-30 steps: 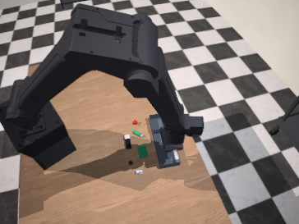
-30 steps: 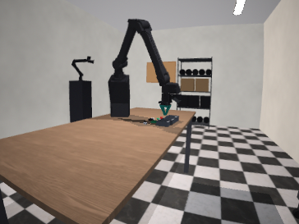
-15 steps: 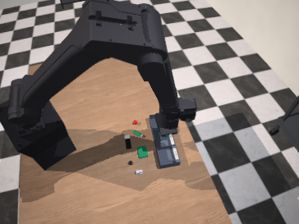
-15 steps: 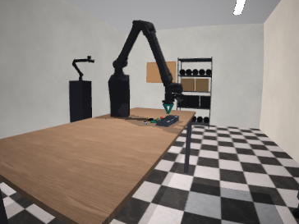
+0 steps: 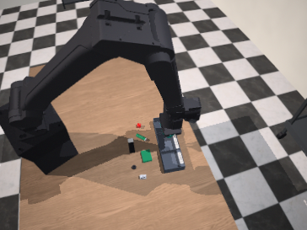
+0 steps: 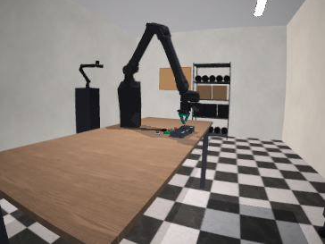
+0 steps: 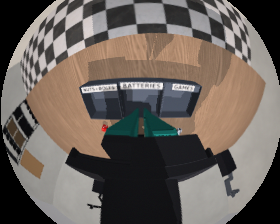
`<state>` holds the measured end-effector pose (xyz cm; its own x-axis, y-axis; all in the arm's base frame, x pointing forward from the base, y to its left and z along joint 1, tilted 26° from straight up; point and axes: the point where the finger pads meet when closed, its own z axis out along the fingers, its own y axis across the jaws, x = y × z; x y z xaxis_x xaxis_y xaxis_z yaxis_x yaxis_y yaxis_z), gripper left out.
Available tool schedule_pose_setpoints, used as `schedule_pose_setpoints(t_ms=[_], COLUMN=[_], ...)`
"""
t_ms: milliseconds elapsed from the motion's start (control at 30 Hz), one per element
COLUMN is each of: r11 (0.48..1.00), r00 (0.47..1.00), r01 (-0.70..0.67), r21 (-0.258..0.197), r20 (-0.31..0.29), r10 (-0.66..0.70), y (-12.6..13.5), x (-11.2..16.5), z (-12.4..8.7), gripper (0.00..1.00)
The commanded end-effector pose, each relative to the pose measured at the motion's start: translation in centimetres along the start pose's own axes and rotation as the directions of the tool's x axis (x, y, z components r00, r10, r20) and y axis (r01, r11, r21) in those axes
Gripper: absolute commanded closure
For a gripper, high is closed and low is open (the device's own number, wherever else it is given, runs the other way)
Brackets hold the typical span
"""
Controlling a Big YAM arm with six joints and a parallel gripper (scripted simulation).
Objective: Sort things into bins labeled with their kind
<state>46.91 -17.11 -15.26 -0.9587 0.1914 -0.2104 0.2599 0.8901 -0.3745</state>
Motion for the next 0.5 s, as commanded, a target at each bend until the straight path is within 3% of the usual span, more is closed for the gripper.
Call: schedule_pose_setpoints(t_ms=[0,467], r11=[1.0,1.0], r00=[1.0,0.999], r01=[-0.006,-0.016], r21=[0.0,0.0], r20=[0.026,0.04], r10=[0.006,0.016], y=[0.0,-0.1], x=[-1.3,-2.3], z=[-0.7,-1.4], gripper=[0.92,0.92])
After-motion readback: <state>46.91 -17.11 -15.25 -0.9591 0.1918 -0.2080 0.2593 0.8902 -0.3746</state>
